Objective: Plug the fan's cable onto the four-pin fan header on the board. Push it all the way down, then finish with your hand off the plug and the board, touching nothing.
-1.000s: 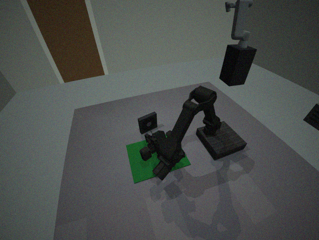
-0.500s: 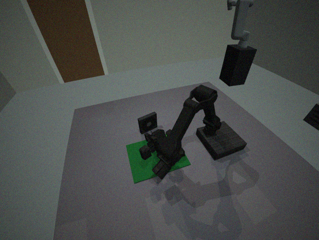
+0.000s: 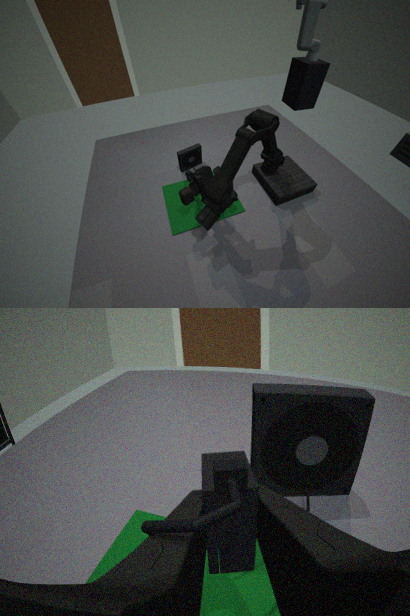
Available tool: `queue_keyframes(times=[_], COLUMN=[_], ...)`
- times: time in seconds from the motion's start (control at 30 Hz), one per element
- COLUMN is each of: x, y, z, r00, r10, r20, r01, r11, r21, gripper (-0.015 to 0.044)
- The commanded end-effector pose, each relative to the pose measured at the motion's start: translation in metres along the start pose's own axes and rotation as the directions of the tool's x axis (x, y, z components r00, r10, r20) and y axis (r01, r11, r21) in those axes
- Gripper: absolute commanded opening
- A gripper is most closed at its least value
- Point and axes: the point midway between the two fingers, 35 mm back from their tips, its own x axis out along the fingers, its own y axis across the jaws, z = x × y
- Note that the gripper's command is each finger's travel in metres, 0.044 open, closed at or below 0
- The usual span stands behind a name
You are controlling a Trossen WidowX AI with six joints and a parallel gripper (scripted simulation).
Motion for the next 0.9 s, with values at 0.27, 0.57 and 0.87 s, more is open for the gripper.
queue_keyframes(times=[0.27,0.57,0.87], x=[0.002,0.003,0.005], y=[0.0,0.0,0.0], z=[-0.01,-0.017,-0.024], r00=[1.0,1.0,1.0], r10=[0.0,0.0,0.0], r20=[0.0,0.0,0.0], r01=[0.0,0.0,0.0], r11=[1.0,1.0,1.0], r21=[0.0,0.0,0.0], gripper=[0.0,0.0,0.0])
